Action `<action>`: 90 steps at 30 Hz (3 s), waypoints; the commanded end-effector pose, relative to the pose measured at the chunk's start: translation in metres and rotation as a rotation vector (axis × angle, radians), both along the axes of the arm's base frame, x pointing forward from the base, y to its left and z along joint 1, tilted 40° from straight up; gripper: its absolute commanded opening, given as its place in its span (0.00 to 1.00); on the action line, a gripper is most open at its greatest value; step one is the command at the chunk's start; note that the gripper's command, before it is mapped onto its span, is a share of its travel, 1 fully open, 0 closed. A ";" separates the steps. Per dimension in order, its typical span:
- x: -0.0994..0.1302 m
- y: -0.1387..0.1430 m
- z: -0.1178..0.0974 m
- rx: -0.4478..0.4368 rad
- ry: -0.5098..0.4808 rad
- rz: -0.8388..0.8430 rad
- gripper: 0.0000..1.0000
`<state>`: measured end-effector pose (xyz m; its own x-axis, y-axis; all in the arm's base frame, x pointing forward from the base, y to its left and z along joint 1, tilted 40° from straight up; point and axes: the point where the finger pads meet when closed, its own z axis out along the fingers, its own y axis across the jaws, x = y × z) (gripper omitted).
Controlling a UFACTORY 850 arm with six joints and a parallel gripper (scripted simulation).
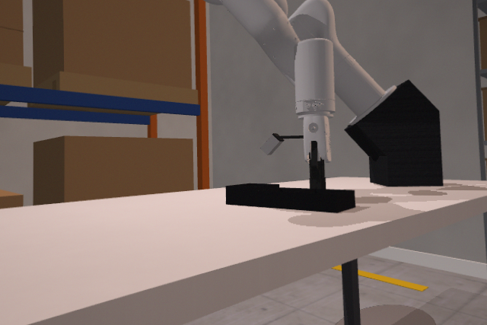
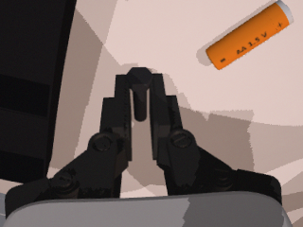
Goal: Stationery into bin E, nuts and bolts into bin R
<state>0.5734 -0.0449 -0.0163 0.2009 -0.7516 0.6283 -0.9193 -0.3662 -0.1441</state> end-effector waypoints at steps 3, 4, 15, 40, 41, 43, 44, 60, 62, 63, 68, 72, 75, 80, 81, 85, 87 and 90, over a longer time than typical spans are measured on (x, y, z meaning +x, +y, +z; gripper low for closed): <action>-0.007 0.013 0.017 0.000 -0.001 0.000 0.00; -0.007 0.013 0.017 0.000 -0.001 0.000 0.00; -0.016 0.027 0.038 0.000 -0.001 0.000 0.00; 0.012 0.022 0.057 0.085 -0.138 -0.191 0.00; 0.018 0.021 0.060 0.098 -0.159 -0.220 0.00; 0.028 0.019 0.066 0.115 -0.186 -0.258 0.00; 0.033 0.018 0.069 0.122 -0.199 -0.275 0.00; 0.059 0.013 0.085 0.122 -0.199 -0.275 0.00; 0.058 0.013 0.084 0.122 -0.199 -0.275 0.00; 0.057 0.013 0.084 0.122 -0.199 -0.275 0.00; 0.057 0.012 0.082 0.122 -0.199 -0.275 0.00; 0.059 0.009 0.077 0.122 -0.199 -0.275 0.00; 0.060 0.006 0.074 0.122 -0.199 -0.275 0.00; 0.063 0.001 0.066 0.122 -0.199 -0.275 0.00; 0.064 0.000 0.065 0.122 -0.199 -0.275 0.00; 0.067 -0.005 0.059 0.122 -0.199 -0.275 0.00; 0.068 -0.007 0.056 0.122 -0.199 -0.275 0.00; 0.069 -0.008 0.054 0.122 -0.199 -0.275 0.00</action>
